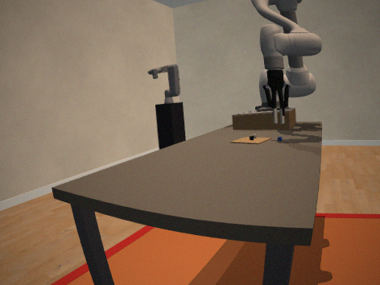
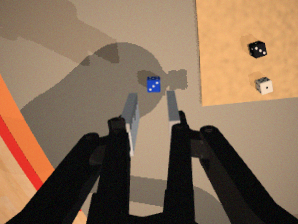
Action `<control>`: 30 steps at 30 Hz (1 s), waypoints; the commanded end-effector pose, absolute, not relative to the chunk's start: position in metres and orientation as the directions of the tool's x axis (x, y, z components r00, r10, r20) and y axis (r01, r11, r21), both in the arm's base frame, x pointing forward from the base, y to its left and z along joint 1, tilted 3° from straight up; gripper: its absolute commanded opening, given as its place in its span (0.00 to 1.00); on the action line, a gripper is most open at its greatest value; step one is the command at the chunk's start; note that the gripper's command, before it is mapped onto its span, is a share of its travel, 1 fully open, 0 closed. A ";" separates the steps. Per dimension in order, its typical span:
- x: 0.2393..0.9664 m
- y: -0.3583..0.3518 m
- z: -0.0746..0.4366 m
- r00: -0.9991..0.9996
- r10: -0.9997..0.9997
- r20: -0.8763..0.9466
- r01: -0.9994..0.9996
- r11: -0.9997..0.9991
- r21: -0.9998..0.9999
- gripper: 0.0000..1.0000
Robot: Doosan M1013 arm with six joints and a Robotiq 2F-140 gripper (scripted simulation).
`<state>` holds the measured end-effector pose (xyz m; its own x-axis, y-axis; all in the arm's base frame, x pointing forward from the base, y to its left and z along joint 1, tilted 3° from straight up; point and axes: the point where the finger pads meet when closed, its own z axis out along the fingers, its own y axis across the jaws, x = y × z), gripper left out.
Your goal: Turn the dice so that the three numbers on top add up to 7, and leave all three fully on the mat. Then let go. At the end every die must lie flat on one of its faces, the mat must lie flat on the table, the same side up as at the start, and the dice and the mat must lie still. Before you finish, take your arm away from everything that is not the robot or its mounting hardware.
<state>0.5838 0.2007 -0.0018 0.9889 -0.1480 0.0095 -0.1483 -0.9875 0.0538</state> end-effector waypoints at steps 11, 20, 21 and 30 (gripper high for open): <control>0.584 0.201 -0.006 0.989 -0.148 0.010 -0.149 -0.987 0.054 0.19; 0.584 0.200 -0.016 0.989 -0.148 0.010 -0.149 -0.987 0.054 0.19; 0.584 0.200 -0.017 0.989 -0.148 0.010 -0.149 -0.987 0.054 0.19; 0.584 0.200 -0.028 0.989 -0.148 0.010 -0.149 -0.987 0.054 0.19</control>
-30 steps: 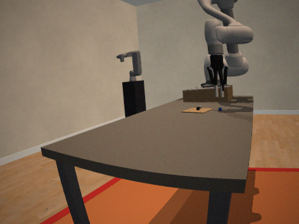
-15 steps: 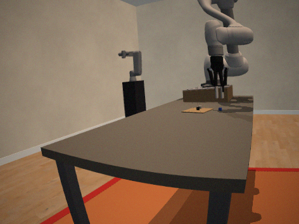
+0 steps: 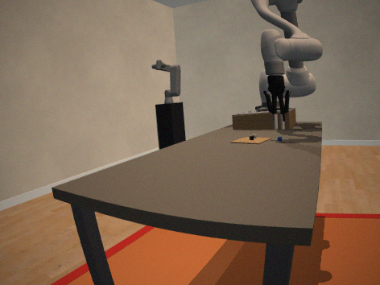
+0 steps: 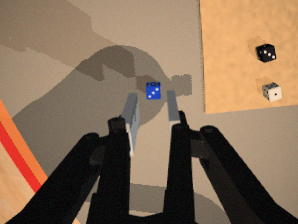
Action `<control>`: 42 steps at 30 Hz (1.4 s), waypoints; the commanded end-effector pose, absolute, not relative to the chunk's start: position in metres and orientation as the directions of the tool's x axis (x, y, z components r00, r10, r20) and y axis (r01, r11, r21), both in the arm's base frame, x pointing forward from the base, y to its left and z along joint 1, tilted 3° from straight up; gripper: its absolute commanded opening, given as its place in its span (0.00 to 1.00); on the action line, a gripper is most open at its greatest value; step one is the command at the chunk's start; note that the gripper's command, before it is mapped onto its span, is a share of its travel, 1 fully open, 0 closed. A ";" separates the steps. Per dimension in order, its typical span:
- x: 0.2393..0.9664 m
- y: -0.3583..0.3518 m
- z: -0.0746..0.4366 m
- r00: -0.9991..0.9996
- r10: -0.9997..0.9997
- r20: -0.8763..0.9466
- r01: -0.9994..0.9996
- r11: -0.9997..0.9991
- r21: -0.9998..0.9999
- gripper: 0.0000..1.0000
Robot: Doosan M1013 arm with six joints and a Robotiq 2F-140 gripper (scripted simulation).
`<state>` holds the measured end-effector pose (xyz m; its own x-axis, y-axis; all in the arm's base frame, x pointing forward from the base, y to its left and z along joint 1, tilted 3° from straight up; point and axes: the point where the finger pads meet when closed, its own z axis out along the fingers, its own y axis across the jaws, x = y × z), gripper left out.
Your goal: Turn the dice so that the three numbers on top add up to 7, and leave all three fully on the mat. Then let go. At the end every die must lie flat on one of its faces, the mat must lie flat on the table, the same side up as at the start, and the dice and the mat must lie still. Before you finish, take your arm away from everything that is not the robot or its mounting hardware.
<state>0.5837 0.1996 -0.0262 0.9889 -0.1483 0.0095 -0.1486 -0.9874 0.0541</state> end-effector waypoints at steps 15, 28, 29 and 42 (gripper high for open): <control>0.584 0.199 -0.047 0.989 -0.148 0.010 -0.149 -0.987 0.054 0.19; 0.584 0.198 -0.053 0.989 -0.148 0.010 -0.149 -0.987 0.054 0.19; 0.584 0.198 -0.054 0.989 -0.148 0.010 -0.149 -0.987 0.054 0.19; 0.584 0.198 -0.054 0.989 -0.148 0.010 -0.149 -0.987 0.054 0.19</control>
